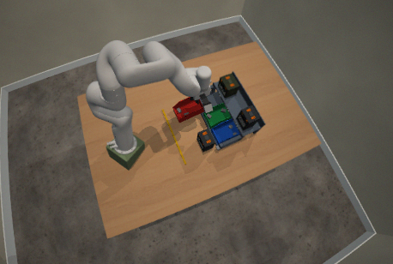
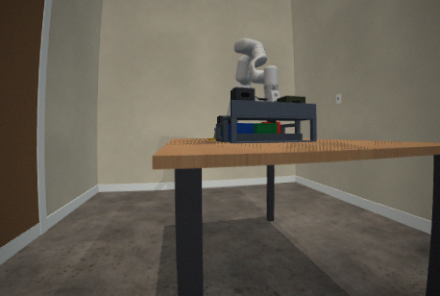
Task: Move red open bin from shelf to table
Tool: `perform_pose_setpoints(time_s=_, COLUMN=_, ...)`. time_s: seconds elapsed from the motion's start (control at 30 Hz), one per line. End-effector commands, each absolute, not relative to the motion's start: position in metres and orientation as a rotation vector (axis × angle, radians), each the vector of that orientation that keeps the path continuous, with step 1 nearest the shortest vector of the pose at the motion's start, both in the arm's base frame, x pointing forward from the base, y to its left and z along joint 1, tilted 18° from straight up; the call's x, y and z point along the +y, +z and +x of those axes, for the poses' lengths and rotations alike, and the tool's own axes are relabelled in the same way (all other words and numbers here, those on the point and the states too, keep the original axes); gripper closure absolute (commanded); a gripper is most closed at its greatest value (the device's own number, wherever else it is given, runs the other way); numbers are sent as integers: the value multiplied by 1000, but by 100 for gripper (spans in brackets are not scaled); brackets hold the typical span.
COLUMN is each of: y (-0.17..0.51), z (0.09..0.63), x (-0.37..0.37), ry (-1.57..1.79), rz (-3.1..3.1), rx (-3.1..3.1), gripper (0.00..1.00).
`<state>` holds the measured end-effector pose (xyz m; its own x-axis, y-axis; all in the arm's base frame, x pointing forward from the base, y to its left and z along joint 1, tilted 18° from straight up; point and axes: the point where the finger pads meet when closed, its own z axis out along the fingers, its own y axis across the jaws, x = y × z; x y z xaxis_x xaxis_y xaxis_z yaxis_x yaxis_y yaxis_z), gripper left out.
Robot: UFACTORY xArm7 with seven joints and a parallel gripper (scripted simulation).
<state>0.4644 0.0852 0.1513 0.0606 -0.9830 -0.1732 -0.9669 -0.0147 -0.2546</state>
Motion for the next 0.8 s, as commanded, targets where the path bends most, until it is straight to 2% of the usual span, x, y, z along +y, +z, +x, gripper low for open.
perform_pose_setpoints(time_s=0.0, y=151, z=466, x=85, ry=-78, rz=-2038, rx=1962, gripper=67)
perform_pose_setpoints(time_s=0.77, y=141, z=468, x=87, ry=-77, rz=-2038, rx=1962, gripper=67)
